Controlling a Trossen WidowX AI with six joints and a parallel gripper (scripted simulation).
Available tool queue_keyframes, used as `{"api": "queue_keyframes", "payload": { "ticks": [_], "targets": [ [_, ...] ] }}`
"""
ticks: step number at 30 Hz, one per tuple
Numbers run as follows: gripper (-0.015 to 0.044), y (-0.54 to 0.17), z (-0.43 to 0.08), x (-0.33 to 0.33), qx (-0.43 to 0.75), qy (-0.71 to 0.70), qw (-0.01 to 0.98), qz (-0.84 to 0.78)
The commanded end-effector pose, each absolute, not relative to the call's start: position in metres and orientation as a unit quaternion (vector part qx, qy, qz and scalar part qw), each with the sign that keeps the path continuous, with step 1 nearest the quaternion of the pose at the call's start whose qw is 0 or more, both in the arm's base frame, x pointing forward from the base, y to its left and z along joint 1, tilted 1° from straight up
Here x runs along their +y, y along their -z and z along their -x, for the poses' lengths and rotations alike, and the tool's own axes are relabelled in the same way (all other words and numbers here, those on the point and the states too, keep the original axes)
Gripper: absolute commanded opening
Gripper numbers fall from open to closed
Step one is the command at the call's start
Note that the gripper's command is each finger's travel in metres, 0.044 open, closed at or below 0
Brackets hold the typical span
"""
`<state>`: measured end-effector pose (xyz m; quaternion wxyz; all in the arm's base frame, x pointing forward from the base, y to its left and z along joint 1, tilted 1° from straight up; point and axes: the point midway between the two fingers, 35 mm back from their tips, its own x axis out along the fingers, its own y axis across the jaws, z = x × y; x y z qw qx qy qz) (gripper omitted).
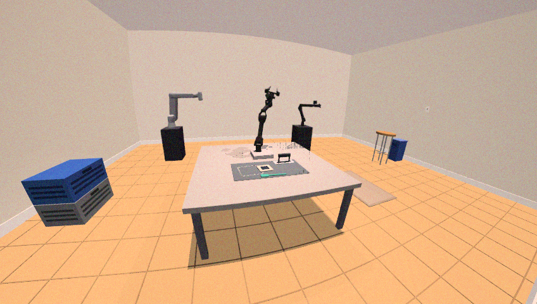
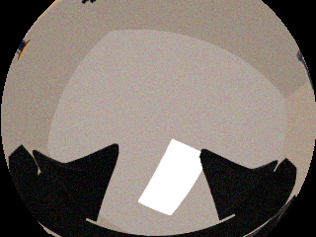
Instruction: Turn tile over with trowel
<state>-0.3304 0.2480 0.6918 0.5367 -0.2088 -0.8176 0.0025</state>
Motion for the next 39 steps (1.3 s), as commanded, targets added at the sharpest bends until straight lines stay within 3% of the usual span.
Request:
{"api": "queue_keyframes", "payload": {
  "ticks": [1,12,21,25,38,39],
  "targets": [
    [0.0374,-0.6918,0.3304,0.2480,-0.818,-0.003,0.537,0.209],
    [0.0100,-0.6918,0.3304,0.2479,-0.818,-0.002,0.537,0.209],
    [0.0100,-0.6917,0.3304,0.2480,-0.818,-0.003,0.537,0.209],
    [0.0000,-0.6917,0.3304,0.2480,-0.818,-0.003,0.537,0.209],
    [0.0000,-0.6917,0.3304,0.2480,-0.818,-0.003,0.537,0.209],
    [0.0026,-0.6917,0.3304,0.2480,-0.818,-0.003,0.537,0.209]
  ]
}}
